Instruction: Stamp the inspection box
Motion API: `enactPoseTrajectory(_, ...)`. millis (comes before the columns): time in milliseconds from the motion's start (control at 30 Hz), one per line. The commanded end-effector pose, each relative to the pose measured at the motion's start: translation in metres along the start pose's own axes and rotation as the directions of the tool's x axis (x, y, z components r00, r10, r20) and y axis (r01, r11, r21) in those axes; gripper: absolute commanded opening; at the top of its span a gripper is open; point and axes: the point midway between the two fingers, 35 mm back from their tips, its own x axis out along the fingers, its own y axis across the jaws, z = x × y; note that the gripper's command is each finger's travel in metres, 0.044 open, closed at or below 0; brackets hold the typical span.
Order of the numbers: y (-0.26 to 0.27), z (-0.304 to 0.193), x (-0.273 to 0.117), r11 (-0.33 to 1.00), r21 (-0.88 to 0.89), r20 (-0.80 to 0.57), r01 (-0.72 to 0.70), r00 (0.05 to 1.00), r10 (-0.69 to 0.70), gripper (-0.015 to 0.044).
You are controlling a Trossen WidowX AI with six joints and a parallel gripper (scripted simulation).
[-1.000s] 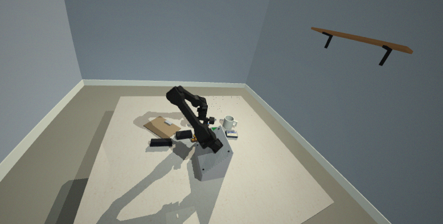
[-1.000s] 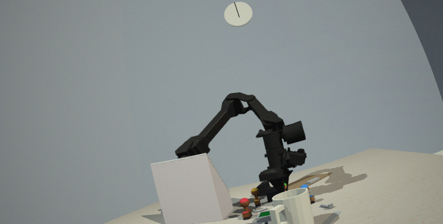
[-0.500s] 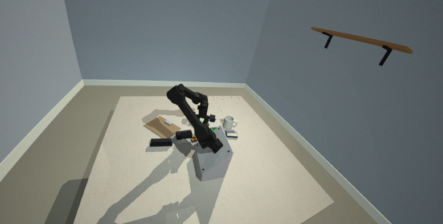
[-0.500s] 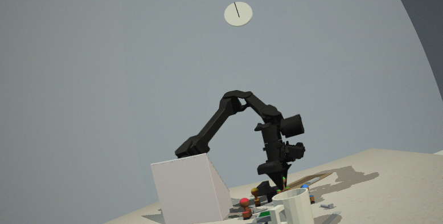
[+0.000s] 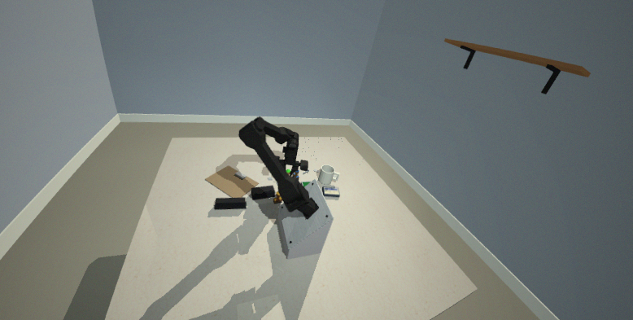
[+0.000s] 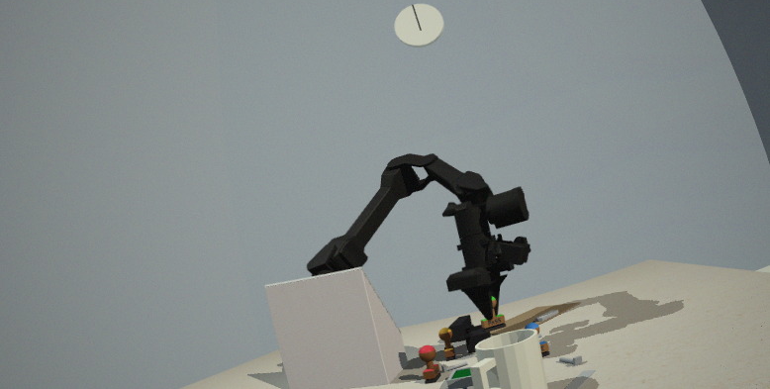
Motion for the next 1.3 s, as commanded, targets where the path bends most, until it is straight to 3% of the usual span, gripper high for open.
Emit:
enactPoseTrajectory(0, 0.001, 0.002, -0.01, 1.0, -0.012, 0.012, 0.003, 1.0, -0.003, 0.0)
enactPoseTrajectory(267, 0.007, 0.003, -0.016, 1.0, -0.012, 0.012, 0.004, 1.0, -0.004, 0.0)
enactPoseTrajectory(733, 0.125, 0.012, -0.017, 1.0, -0.021, 0.012, -0.003, 1.0, 0.003, 0.0)
enactPoseTrajectory(1267, 0.126, 0.014, -0.001, 1.0, -0.021, 0.012, -0.002, 1.0, 0.003, 0.0)
